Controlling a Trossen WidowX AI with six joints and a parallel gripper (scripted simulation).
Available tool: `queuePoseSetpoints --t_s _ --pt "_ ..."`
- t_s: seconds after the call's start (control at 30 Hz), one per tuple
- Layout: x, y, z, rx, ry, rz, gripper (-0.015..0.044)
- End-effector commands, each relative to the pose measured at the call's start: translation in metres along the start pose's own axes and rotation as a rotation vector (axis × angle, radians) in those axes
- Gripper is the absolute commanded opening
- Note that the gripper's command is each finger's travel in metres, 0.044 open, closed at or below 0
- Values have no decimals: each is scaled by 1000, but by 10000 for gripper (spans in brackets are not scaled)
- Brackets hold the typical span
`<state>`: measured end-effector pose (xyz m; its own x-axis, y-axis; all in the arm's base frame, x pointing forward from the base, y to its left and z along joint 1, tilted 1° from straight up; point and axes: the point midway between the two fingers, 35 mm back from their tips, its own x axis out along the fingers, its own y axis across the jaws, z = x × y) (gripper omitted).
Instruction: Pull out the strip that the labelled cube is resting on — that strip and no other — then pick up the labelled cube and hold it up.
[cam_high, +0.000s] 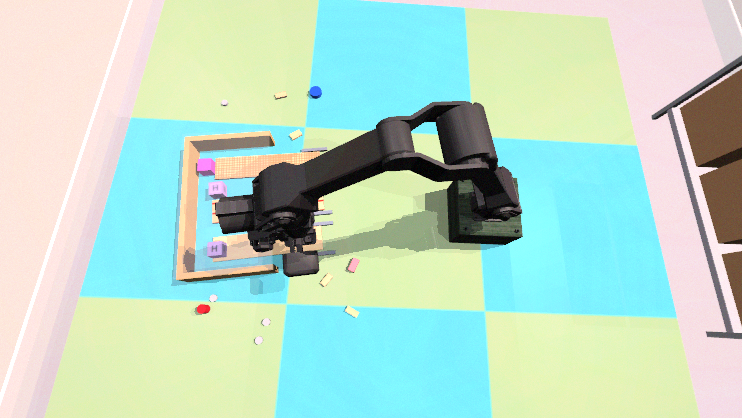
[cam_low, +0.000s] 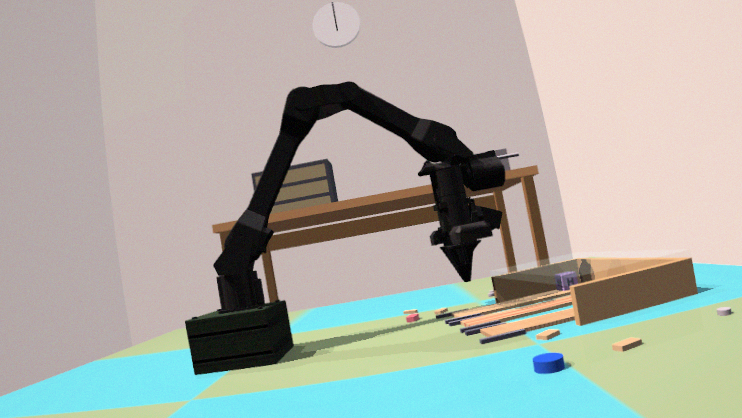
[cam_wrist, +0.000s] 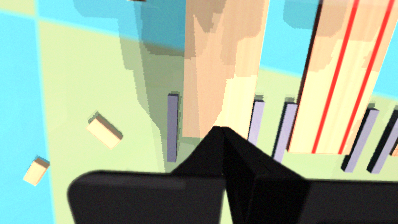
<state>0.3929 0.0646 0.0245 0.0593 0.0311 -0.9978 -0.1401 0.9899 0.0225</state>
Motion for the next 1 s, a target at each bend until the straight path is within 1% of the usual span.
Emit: queuePoseSetpoints --t_s 0.0,0.8,0.97 --pt "12 -1 -4 7 17 -3 0" --pt "51 -3 -6 7 17 -4 0" --pt "54 -3 -7 7 17 -4 0"
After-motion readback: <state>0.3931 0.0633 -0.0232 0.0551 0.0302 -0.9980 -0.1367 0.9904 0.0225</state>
